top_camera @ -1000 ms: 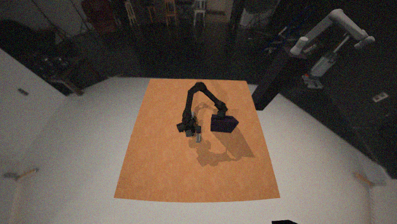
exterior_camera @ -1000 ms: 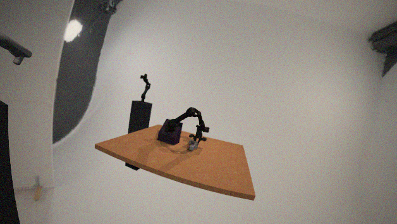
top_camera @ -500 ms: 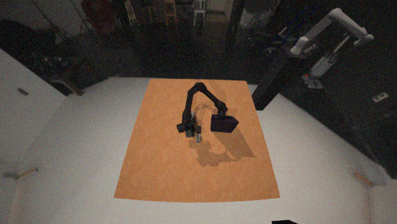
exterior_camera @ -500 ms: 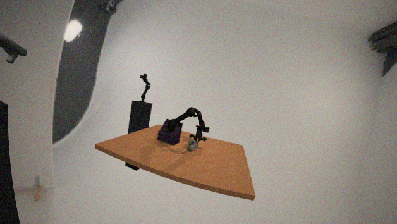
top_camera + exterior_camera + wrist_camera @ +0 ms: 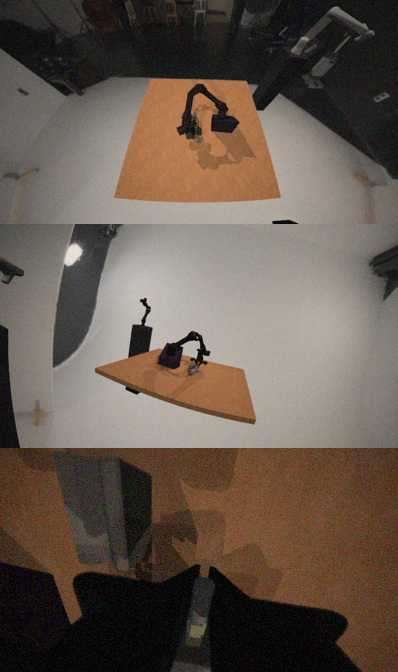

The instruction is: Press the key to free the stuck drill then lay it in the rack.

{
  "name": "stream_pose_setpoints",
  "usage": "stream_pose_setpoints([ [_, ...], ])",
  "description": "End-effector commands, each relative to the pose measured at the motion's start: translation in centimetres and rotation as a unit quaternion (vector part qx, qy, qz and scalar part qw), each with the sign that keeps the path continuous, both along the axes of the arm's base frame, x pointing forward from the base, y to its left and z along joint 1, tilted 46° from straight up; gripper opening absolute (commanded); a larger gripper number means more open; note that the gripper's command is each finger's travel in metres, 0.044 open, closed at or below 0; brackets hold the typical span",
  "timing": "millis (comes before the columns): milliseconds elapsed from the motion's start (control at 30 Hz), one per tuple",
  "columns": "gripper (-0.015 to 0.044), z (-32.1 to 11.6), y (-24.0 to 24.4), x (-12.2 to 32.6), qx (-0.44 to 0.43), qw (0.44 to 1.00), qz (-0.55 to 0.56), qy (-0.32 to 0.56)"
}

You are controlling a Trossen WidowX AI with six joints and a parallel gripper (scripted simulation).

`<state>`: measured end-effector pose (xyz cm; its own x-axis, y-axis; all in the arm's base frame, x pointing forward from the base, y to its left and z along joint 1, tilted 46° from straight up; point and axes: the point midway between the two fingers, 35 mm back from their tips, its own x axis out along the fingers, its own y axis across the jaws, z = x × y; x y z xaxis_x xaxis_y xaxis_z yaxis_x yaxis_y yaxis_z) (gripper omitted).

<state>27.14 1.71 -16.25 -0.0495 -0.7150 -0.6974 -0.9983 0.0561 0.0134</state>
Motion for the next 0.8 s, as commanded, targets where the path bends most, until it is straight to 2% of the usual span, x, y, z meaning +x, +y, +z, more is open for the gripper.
stream_pose_setpoints([
  [0,0.0,-0.5,0.7,0.0,0.002,1.0,0.001,0.0],
  [467,0.0,-1.7,2.2,0.1,0.002,1.0,0.001,0.0],
  [767,0.0236,-1.3,1.6,0.1,0.001,1.0,0.0,0.0],
])
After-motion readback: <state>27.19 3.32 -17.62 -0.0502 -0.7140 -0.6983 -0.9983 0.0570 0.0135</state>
